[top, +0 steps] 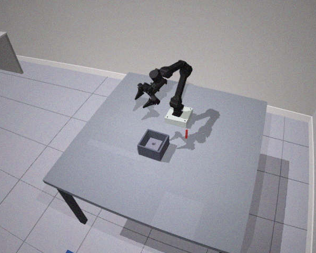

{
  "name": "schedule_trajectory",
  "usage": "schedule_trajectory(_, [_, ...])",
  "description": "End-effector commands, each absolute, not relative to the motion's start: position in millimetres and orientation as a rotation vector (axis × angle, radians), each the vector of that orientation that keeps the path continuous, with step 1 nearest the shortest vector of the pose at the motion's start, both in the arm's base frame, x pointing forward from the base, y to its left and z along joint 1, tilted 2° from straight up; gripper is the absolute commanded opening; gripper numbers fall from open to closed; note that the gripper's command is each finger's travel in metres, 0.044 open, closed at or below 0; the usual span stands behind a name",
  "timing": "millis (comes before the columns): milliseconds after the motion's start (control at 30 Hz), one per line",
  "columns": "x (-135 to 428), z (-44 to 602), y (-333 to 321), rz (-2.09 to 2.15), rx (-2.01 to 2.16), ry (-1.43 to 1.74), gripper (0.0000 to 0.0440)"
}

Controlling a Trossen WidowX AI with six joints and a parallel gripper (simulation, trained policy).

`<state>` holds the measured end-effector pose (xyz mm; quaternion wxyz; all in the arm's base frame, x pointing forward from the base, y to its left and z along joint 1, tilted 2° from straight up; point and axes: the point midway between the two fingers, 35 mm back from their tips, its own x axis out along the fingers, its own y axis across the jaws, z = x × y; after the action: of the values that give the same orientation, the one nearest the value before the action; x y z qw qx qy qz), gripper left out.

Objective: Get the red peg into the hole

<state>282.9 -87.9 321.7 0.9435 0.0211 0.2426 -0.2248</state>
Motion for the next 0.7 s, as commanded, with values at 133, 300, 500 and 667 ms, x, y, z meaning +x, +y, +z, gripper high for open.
schedule_trajectory(133, [275.7, 266.2, -40.2, -0.413, 0.237, 0.688, 0.044])
schedule_trajectory(300, [262.6, 235.8, -11.8, -0.416, 0.342, 0.814, 0.044])
schedule_trajectory(500, [239.0, 202.0, 20.1, -0.454, 0.448, 0.971, 0.044])
schedule_trajectory(667, [216.3, 177.5, 42.4, -0.51, 0.51, 1.093, 0.044])
